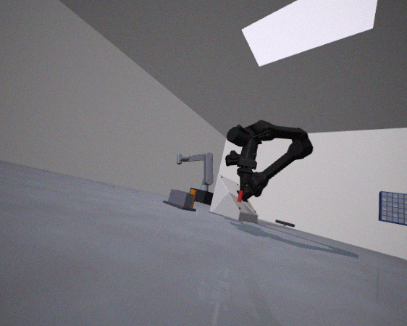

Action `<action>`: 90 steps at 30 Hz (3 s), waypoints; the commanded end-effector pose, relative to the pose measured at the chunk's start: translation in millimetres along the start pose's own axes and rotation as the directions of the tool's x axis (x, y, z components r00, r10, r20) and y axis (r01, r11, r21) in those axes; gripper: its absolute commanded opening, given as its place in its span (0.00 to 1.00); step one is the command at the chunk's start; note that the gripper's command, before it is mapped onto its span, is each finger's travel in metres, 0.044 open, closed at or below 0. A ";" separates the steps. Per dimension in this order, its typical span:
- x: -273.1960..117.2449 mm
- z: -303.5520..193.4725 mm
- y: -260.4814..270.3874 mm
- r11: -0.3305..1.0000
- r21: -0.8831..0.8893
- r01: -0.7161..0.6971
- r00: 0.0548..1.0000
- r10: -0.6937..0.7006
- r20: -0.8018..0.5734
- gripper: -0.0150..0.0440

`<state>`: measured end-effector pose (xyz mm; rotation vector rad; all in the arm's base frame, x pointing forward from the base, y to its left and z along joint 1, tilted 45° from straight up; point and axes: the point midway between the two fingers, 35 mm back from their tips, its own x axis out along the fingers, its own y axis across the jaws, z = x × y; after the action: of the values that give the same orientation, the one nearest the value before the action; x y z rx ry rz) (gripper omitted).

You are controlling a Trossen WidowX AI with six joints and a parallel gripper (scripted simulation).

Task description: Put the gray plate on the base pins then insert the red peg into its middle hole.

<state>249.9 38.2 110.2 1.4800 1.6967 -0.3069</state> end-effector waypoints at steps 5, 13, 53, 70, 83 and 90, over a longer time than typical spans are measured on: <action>-2.0 20.3 5.9 1.000 -0.008 0.012 1.000 -0.012 0.013 0.25; -4.9 42.3 12.7 1.000 -0.007 0.012 1.000 -0.012 0.015 0.25; -8.4 163.1 17.9 1.000 -0.008 0.000 1.000 0.000 0.012 0.25; -3.3 214.8 9.1 1.000 -0.004 -0.005 1.000 0.005 0.006 0.25; -2.7 218.6 8.6 1.000 -0.003 -0.005 1.000 0.005 0.005 0.25; -2.7 218.6 8.6 1.000 -0.003 -0.005 1.000 0.005 0.005 0.25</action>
<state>351.3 -105.0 -19.1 1.4831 1.6877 -0.3019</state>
